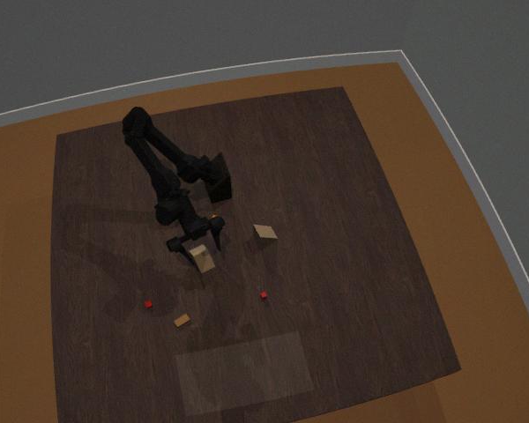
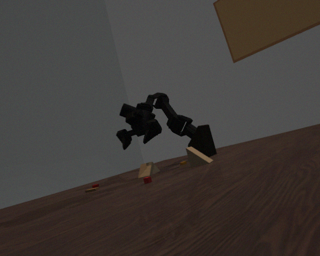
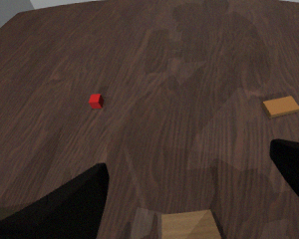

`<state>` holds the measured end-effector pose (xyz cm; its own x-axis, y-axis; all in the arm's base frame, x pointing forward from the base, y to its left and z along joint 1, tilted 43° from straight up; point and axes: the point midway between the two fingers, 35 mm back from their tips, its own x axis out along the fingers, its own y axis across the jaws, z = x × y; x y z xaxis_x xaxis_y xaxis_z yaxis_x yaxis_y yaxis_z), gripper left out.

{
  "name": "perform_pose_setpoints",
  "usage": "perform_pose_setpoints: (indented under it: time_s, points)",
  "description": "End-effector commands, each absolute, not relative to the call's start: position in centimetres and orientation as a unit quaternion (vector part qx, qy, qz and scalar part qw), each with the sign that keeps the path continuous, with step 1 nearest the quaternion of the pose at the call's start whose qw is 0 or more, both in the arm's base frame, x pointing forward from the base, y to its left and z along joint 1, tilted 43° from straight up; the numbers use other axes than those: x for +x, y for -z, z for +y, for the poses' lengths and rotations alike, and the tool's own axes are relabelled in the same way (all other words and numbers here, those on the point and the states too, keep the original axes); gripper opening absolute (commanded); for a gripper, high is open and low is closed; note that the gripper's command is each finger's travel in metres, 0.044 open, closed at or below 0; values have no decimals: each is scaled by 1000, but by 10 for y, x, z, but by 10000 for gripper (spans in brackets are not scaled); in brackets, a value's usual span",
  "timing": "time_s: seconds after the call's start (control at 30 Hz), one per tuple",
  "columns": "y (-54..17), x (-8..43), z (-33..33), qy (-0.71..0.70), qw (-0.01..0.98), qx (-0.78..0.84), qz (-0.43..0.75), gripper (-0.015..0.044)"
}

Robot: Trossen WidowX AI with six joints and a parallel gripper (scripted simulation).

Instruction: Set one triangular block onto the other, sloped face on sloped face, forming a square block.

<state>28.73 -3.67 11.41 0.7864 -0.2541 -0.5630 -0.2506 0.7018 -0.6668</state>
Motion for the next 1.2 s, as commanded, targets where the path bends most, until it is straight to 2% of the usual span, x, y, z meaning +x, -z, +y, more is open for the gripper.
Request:
perform_pose_setpoints:
  time_s: [0.0,0.13,0.3,0.7,0.9,1.17]
  points:
    - [-130,280,-25,5,863,-386,326,440]
    - [-124,286,-28,3,861,-378,339,440]
    - [-106,289,-32,23,818,-323,476,440]
    - [-96,289,-40,155,615,-301,712,440]
    - [-104,298,-40,223,511,-343,756,440]
    - [-104,298,-40,225,508,-344,757,440]
